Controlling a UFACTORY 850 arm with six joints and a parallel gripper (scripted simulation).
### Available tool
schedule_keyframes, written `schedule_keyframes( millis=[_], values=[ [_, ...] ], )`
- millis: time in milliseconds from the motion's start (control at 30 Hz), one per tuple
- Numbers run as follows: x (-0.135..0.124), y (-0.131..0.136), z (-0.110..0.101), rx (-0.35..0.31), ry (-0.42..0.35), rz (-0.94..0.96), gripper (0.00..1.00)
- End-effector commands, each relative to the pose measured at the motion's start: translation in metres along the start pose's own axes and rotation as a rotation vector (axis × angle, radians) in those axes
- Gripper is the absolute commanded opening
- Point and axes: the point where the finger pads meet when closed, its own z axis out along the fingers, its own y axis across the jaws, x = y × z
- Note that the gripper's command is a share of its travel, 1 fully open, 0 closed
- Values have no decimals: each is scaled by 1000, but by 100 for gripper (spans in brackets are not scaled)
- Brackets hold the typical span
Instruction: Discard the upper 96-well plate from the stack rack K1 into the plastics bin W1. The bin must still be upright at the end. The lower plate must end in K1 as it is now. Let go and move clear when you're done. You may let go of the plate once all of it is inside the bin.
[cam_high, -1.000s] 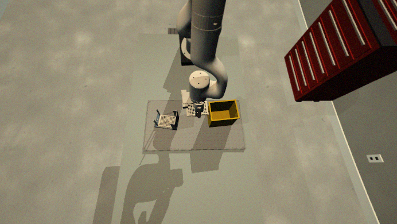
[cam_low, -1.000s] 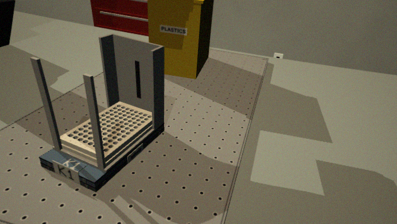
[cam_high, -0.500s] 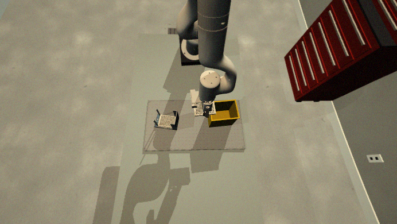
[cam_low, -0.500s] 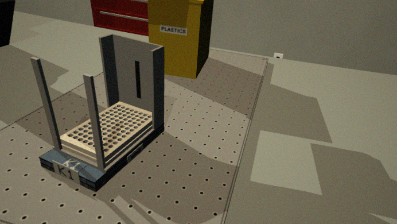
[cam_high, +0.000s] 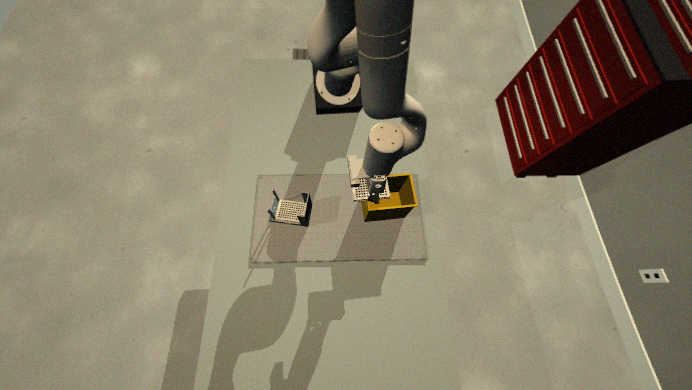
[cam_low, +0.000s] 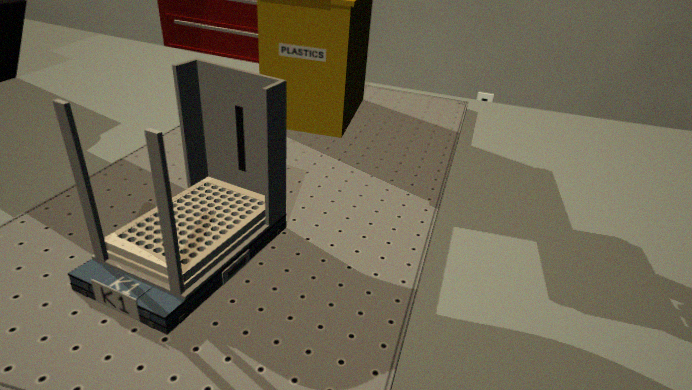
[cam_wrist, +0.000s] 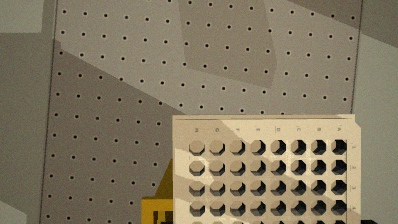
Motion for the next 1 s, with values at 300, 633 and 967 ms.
schedule_keyframes(
  millis=[300, 633, 967],
  values=[
    [-36, -2, 2, 3, 8, 2, 0],
    [-62, -2, 3, 3, 8, 2, 0],
    [-83, -2, 4, 3, 8, 2, 0]
  ],
)
